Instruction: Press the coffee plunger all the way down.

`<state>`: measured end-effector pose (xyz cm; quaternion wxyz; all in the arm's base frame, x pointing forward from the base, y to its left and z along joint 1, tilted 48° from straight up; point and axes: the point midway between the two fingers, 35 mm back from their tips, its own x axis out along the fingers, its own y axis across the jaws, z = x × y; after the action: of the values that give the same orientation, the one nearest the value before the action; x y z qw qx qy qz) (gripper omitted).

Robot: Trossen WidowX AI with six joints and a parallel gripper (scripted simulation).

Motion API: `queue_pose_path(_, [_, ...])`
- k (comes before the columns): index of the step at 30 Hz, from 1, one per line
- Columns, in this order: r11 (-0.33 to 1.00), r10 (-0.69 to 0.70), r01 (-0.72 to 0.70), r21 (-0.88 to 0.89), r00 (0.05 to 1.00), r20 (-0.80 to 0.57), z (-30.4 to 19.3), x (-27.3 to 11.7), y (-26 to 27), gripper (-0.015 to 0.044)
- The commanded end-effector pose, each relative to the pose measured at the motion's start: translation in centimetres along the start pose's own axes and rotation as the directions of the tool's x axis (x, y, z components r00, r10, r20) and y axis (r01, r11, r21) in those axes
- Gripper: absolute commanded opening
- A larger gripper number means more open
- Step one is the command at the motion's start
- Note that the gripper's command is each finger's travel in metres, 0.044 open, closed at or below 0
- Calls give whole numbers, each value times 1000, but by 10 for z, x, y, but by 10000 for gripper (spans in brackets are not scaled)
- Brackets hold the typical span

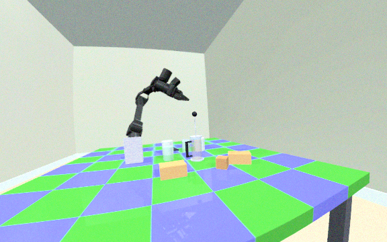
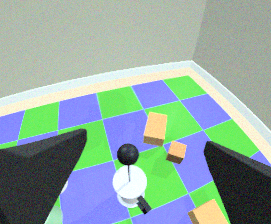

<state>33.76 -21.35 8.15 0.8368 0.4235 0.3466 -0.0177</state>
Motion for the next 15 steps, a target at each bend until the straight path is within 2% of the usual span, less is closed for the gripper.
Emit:
queue_pose_path(1, [993, 71, -71, -95, 997, -7, -12, 7, 17, 440])
queue_pose_path(8, [993, 69, -70, -96, 998, -6, -54, 33, 13, 440])
queue_pose_path(15, [993, 68, -68, -95, 998, -5, -54, 36, 13, 440])
